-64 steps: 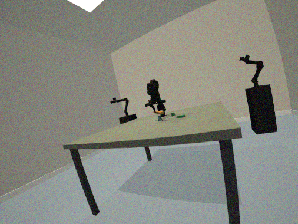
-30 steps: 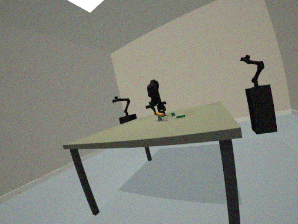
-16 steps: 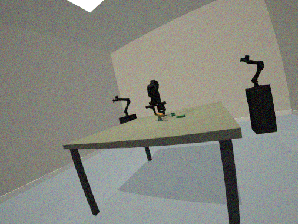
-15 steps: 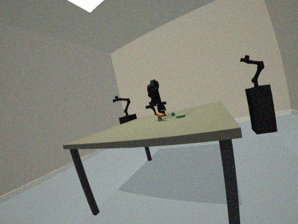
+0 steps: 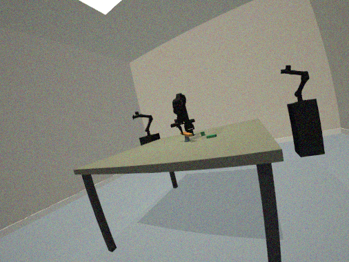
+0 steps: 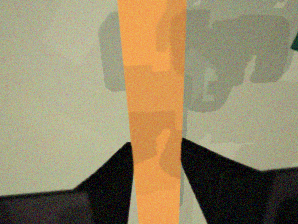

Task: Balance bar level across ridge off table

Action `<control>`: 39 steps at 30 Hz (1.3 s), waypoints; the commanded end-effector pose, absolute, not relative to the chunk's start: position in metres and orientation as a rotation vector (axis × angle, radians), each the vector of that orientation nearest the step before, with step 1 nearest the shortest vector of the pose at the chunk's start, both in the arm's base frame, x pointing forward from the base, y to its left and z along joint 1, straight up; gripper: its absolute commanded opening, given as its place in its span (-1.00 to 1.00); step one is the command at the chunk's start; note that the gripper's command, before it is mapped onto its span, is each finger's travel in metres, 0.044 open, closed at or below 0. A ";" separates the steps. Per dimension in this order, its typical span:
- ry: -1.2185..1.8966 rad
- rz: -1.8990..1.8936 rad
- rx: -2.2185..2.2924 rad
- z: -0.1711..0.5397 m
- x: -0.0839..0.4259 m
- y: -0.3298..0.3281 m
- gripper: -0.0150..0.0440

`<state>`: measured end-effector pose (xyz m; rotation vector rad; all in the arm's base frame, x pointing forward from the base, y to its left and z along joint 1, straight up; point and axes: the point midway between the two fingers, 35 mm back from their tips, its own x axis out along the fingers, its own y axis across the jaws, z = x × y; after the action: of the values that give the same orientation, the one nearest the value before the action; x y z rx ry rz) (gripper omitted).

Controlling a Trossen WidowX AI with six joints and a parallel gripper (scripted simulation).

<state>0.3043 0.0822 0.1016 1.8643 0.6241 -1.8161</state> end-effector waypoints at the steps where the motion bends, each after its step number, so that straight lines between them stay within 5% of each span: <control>1: 0.623 -1.819 1.871 0.101 0.305 0.083 -0.49; 39: 0.623 -1.819 1.871 0.098 0.305 0.083 -0.49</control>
<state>0.3045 0.0823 0.0984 1.8643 0.6241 -1.8161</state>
